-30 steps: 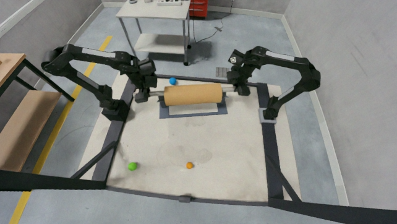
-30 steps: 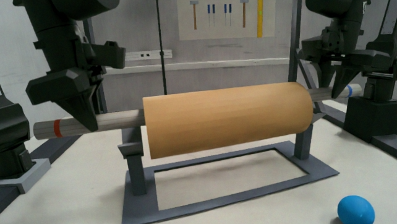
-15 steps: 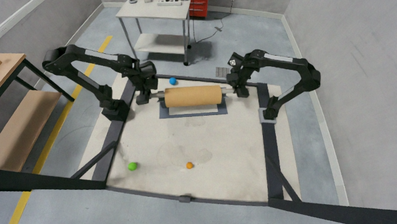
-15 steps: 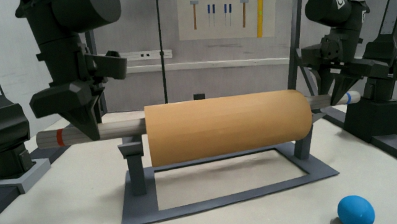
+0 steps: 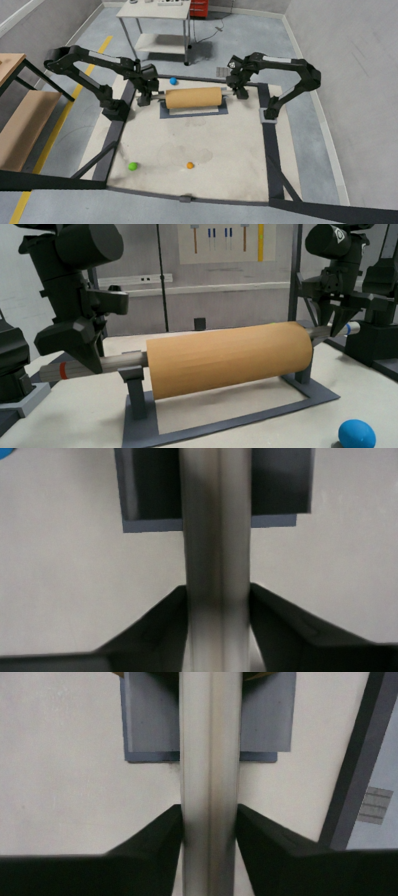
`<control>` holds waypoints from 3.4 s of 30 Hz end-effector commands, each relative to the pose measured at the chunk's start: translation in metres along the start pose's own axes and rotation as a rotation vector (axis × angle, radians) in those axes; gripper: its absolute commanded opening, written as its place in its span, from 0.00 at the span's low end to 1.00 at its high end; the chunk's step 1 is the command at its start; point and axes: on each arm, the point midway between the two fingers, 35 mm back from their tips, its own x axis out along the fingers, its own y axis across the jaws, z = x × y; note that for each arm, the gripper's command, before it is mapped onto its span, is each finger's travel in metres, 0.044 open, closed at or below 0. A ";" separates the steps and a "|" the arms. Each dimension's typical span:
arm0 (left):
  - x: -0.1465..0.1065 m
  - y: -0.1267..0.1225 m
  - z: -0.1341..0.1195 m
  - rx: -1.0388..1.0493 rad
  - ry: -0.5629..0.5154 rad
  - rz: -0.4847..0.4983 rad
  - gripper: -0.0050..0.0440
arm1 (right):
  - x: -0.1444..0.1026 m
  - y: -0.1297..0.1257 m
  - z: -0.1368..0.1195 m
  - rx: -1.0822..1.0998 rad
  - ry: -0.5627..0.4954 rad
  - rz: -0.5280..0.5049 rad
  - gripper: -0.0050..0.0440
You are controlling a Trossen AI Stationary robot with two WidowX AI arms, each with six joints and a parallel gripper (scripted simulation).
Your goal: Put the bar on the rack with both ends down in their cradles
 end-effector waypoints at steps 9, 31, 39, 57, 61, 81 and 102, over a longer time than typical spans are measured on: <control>-0.003 0.002 0.009 -0.002 -0.033 0.008 1.00 | -0.007 -0.002 0.006 -0.002 -0.037 -0.018 0.20; -0.002 0.002 0.006 -0.003 -0.024 0.007 1.00 | -0.007 -0.003 0.006 -0.002 -0.039 -0.019 1.00; -0.002 0.002 0.006 -0.003 -0.024 0.007 1.00 | 0.000 -0.001 0.001 0.001 -0.012 -0.005 1.00; -0.022 0.002 0.008 0.002 -0.039 0.008 1.00 | 0.000 -0.001 0.001 0.001 -0.012 -0.005 1.00; -0.025 0.002 0.007 0.002 -0.034 0.007 1.00 | 0.000 -0.001 0.001 0.001 -0.012 -0.005 1.00; -0.065 0.001 0.005 0.003 -0.034 0.003 1.00 | 0.000 -0.001 0.001 0.001 -0.012 -0.005 1.00; -0.061 0.001 0.004 0.002 -0.018 0.001 1.00 | -0.058 -0.002 0.003 -0.003 -0.038 -0.020 1.00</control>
